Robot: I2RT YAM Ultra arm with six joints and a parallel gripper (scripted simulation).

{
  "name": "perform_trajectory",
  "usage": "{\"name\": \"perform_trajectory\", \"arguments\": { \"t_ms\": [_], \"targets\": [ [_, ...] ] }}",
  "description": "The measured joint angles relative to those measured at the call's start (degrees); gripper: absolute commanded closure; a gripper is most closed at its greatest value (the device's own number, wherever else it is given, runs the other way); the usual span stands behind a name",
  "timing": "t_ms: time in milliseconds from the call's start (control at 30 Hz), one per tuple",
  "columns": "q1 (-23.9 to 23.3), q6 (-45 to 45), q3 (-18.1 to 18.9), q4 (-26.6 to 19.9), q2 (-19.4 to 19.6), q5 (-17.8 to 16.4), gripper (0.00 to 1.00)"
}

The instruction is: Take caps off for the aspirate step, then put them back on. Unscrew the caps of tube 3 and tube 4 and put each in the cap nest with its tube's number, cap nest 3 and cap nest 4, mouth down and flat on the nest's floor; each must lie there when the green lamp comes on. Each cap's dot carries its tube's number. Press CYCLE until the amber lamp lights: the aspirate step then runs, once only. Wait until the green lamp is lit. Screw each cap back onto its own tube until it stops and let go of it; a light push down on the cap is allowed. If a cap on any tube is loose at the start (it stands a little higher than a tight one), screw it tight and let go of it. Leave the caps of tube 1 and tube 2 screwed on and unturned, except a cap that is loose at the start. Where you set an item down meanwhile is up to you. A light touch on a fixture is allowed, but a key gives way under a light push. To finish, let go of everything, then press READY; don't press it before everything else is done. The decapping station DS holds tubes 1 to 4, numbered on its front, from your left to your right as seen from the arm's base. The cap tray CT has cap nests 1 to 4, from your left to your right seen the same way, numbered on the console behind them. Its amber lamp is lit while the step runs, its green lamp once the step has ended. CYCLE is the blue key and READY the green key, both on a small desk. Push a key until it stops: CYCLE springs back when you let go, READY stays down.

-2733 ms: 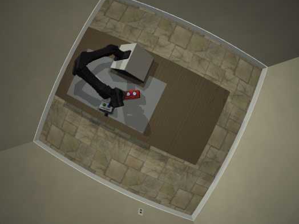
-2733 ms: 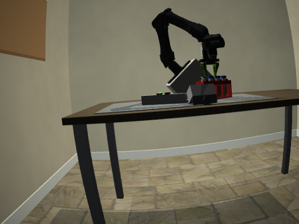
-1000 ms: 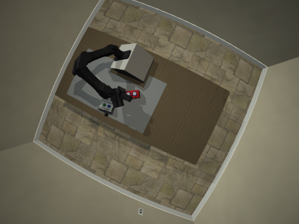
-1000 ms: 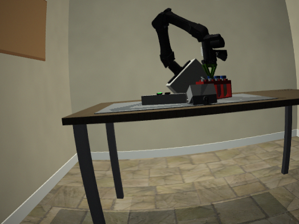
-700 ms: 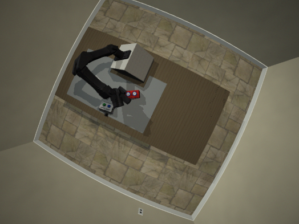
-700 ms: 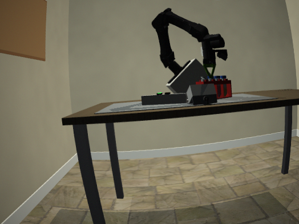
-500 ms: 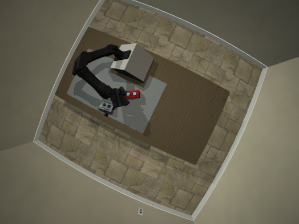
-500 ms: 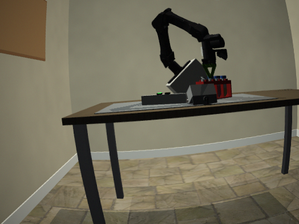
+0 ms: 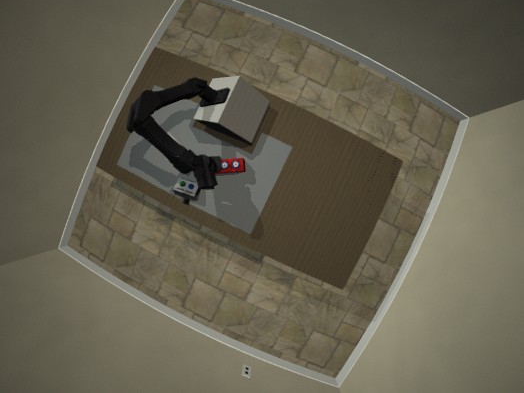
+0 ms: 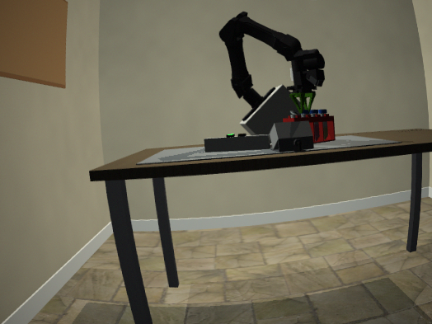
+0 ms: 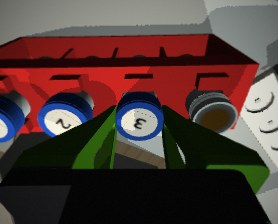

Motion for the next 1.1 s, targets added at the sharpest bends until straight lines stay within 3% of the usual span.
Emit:
{"name": "perform_trajectory", "arguments": {
  "t_ms": [367, 567, 600, 1100],
  "targets": [
    [-0.02, 27.63, -0.02, 0.04, 0.02, 0.00, 1.00],
    [-0.02, 33.68, -0.02, 0.04, 0.02, 0.00, 1.00],
    [-0.02, 34.12, -0.02, 0.04, 0.02, 0.00, 0.51],
    [-0.02, 36.26, 0.13, -0.39, -0.13, -0.17, 0.51]
  ]
}}
